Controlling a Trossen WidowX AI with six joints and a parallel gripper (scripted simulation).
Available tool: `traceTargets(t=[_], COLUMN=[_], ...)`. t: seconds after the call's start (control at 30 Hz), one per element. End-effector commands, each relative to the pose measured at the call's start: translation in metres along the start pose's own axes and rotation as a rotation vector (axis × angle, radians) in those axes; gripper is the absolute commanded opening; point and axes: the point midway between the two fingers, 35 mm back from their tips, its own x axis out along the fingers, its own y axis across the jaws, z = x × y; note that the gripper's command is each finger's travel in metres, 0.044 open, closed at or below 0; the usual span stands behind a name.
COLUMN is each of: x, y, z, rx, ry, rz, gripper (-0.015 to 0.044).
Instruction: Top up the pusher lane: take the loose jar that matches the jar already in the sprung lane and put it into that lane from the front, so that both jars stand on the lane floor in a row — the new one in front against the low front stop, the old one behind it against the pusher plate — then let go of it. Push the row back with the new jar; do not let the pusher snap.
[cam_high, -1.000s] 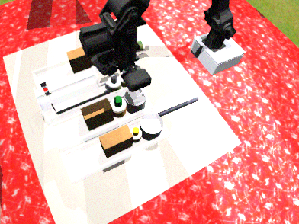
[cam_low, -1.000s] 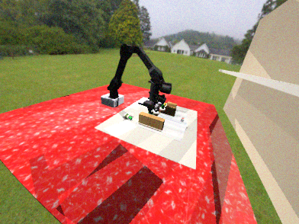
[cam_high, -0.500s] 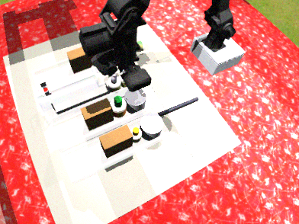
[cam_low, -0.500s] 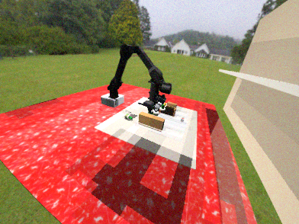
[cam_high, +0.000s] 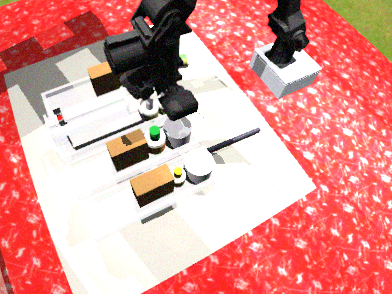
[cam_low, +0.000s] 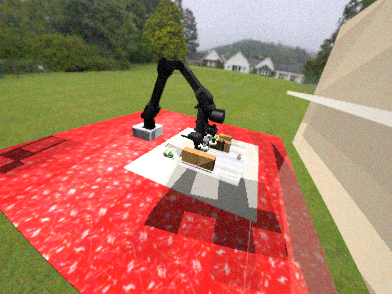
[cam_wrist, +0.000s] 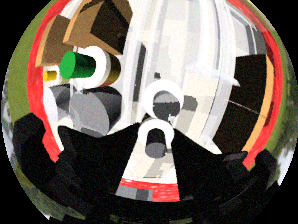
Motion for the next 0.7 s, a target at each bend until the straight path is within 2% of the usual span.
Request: traceTargets(t=[0.0, 0.67], x=[0.0026, 0.0027], y=[0.0003, 0.0002], z=[0.0045, 0.001], rx=[-0.003, -0.003], ry=[-0.016, -0.016], rz=[0.002, 0.002], gripper=[0.0, 0.0])
